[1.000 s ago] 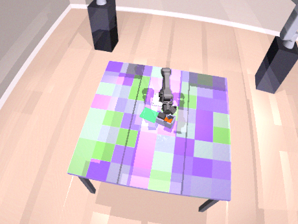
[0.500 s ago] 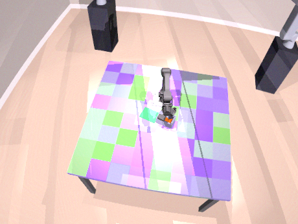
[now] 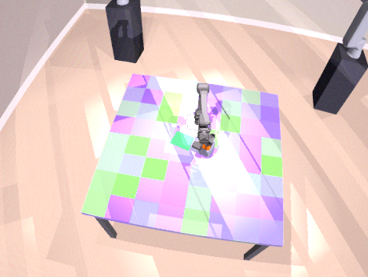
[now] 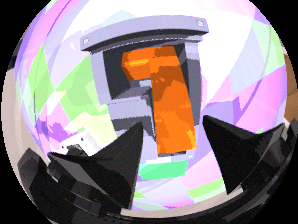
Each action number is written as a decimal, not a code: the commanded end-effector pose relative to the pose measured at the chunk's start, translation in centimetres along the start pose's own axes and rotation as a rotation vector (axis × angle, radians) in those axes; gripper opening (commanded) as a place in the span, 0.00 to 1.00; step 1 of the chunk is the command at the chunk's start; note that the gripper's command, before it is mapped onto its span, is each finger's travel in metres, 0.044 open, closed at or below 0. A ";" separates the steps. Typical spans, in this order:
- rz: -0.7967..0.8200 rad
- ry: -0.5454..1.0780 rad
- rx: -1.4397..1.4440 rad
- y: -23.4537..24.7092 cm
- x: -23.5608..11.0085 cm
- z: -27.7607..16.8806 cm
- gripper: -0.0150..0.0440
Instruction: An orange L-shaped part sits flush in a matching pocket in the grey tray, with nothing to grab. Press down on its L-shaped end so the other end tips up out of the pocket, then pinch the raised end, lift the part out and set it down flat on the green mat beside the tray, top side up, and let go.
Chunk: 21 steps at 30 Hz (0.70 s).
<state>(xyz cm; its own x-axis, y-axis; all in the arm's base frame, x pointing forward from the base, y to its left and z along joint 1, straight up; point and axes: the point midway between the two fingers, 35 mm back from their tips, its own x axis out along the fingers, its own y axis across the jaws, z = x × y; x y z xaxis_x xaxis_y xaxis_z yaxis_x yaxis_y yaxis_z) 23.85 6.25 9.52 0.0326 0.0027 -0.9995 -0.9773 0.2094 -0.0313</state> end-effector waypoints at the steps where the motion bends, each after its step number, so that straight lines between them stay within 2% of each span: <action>1: 0.008 0.006 -0.004 0.1 0.5 -0.1 0.73; 2: 0.008 0.006 -0.004 0.1 0.5 -0.1 0.73; 7: 0.001 0.000 0.000 0.0 0.1 0.0 0.51; 17: 0.001 0.000 0.000 0.0 0.1 0.0 0.39; 20: 0.001 0.000 0.000 0.0 0.1 0.0 0.26; 21: 0.001 0.000 0.000 0.0 0.1 0.0 0.25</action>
<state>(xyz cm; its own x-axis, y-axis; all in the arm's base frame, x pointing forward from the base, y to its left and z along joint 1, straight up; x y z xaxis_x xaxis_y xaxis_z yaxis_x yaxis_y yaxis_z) 23.81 6.25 9.35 0.0301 0.0021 -0.9995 -0.9774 0.2094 -0.0290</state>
